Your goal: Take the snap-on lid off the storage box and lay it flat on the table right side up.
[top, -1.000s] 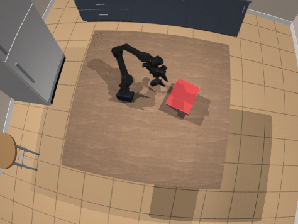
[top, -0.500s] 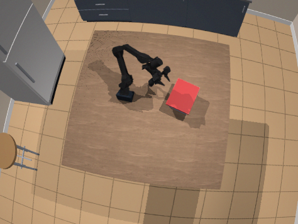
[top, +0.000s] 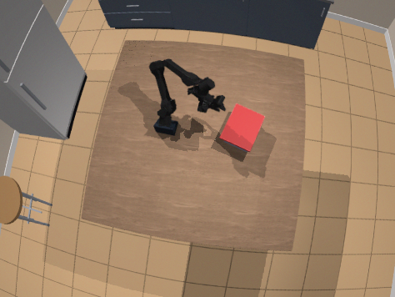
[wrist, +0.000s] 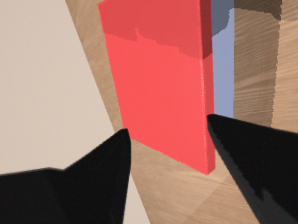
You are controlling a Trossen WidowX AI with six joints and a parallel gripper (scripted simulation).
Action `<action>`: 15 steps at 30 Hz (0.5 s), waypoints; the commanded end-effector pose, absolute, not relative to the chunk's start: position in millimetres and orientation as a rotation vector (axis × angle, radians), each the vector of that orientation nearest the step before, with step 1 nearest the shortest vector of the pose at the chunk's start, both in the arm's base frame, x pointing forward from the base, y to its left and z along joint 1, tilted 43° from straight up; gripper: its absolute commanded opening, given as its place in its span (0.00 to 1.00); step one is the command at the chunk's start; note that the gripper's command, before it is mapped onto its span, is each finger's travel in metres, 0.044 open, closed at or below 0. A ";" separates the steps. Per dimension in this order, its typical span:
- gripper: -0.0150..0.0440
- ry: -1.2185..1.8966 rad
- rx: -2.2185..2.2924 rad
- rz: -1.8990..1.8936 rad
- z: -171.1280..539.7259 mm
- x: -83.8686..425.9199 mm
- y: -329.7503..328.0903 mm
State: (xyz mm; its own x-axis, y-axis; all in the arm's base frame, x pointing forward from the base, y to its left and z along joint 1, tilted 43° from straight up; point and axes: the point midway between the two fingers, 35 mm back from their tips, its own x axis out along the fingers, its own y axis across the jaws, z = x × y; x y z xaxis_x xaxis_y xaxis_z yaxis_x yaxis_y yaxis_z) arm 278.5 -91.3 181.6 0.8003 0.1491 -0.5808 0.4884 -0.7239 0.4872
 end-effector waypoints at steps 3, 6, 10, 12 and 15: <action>0.65 0.468 2.343 -0.685 181.4 278.5 -91.3; 0.65 0.467 2.363 -0.688 179.8 279.2 -89.8; 0.65 0.468 2.362 -0.689 151.6 286.0 -63.9; 0.65 0.467 2.365 -0.685 141.6 287.1 -53.8; 0.65 0.466 2.365 -0.684 140.2 287.4 -52.5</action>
State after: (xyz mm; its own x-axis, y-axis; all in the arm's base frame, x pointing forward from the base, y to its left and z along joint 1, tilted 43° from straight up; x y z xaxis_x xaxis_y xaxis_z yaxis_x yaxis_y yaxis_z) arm 286.1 -54.4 141.3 0.7926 0.1683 -0.5860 0.4948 -0.7391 0.4570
